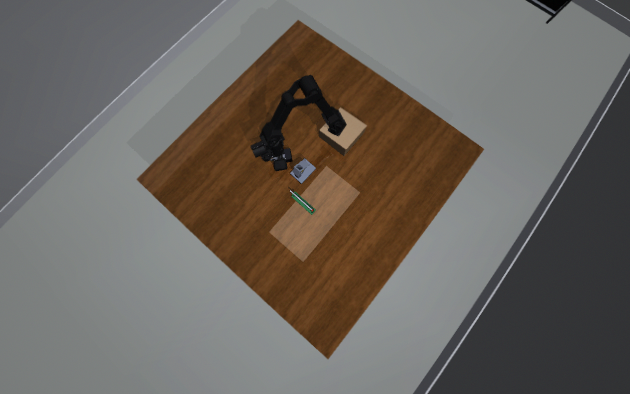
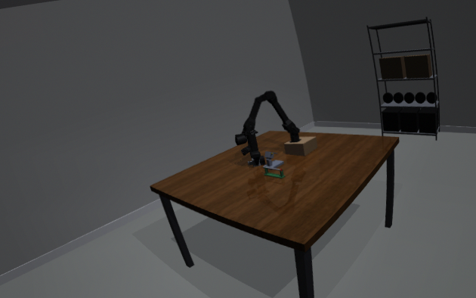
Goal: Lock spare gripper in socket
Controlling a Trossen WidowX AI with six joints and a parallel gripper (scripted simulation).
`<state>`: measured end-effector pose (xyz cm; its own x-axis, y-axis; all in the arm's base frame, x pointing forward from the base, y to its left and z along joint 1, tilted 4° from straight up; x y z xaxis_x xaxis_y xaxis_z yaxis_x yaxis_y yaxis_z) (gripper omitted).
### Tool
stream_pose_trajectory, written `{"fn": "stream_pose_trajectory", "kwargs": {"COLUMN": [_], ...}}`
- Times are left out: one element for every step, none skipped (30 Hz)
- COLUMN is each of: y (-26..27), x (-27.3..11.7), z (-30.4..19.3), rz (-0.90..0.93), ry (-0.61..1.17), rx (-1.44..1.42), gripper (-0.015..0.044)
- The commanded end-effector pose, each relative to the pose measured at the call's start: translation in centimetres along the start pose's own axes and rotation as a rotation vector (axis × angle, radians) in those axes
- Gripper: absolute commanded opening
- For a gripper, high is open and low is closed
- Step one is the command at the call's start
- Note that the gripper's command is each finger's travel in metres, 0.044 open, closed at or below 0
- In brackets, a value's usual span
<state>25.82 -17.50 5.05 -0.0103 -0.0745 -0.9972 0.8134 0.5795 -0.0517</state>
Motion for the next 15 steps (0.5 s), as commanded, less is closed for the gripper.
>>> {"fn": "stream_pose_trajectory", "kwargs": {"y": [0.0, 0.0, 0.1, 0.1, 0.1, 0.1, 0.1, 0.1, 0.1, 0.1, 0.1, 0.1, 0.1, 0.1, 0.1], "x": [0.1, 0.1, 0.1, 0.1, 0.1, 0.1, -0.1, -0.3, -0.6, -1.0, -1.4, -1.9, -2.5, -3.0, -3.5], "z": [0.0, 0.0, 0.0, 0.0, 0.0, 0.0, 0.0, 0.0, 0.1, 0.1, 0.1, 0.1, 0.1, 0.1, 0.1], "rz": [-0.006, -0.006, -0.006, -0.006, -0.006, -0.006, -0.006, -0.006, -0.006, -0.006, -0.005, -0.005, -0.005, -0.005, -0.005], "ry": [0.001, 0.001, 0.001, 0.001, 0.001, 0.001, 0.001, 0.001, 0.001, 0.001, 0.001, 0.001, 0.001, 0.001, 0.001], "rx": [-0.006, -0.006, -0.006, -0.006, -0.006, -0.006, -0.006, -0.006, -0.006, -0.006, -0.006, -0.006, -0.006, -0.006, -0.006], "gripper": [0.0223, 0.0216, 0.021, 0.0203, 0.0177, 0.015, 0.0124, 0.0098, 0.0072, 0.0045, 0.0019, 0.0, 0.0, 0.0, 0.0]}}
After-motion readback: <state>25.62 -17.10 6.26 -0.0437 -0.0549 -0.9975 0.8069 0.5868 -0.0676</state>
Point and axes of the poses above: the point midway between the two fingers, 35 mm back from their tips, its own x axis out along the fingers, its own y axis across the jaws, z = x × y, the point moved 8 cm from there along -x, back along the fingers, and after that the axes turned 6 degrees about x, right-handed, at the moved point
